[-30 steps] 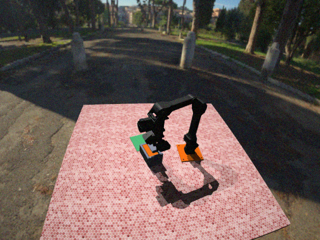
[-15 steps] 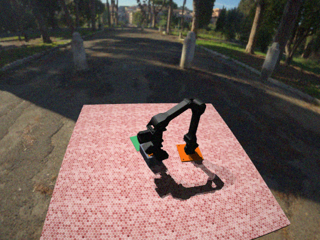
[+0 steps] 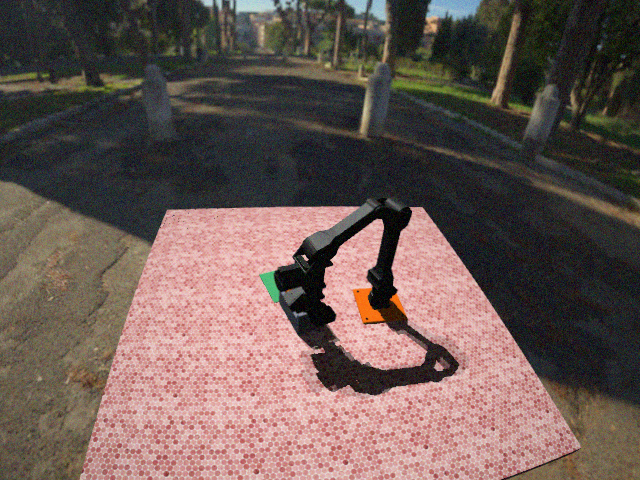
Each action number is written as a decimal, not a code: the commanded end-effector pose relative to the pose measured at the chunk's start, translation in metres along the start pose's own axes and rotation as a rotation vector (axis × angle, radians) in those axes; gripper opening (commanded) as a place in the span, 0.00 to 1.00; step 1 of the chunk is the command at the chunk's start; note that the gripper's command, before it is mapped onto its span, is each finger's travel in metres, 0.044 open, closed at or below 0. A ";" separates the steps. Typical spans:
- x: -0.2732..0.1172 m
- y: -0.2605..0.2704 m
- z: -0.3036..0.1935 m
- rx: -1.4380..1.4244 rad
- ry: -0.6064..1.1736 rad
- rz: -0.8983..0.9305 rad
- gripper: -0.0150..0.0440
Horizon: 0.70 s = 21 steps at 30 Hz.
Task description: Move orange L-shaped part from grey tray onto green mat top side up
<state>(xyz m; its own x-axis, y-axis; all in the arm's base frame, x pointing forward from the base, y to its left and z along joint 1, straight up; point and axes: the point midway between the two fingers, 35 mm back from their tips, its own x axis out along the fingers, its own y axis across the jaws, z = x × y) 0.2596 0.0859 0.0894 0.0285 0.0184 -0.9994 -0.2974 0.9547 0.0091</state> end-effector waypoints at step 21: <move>0.019 0.001 -0.001 -0.001 0.001 0.003 0.56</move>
<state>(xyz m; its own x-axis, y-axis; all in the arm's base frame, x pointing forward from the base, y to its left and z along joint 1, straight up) 0.2592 0.0867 0.0703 0.0268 0.0207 -0.9994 -0.2990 0.9542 0.0118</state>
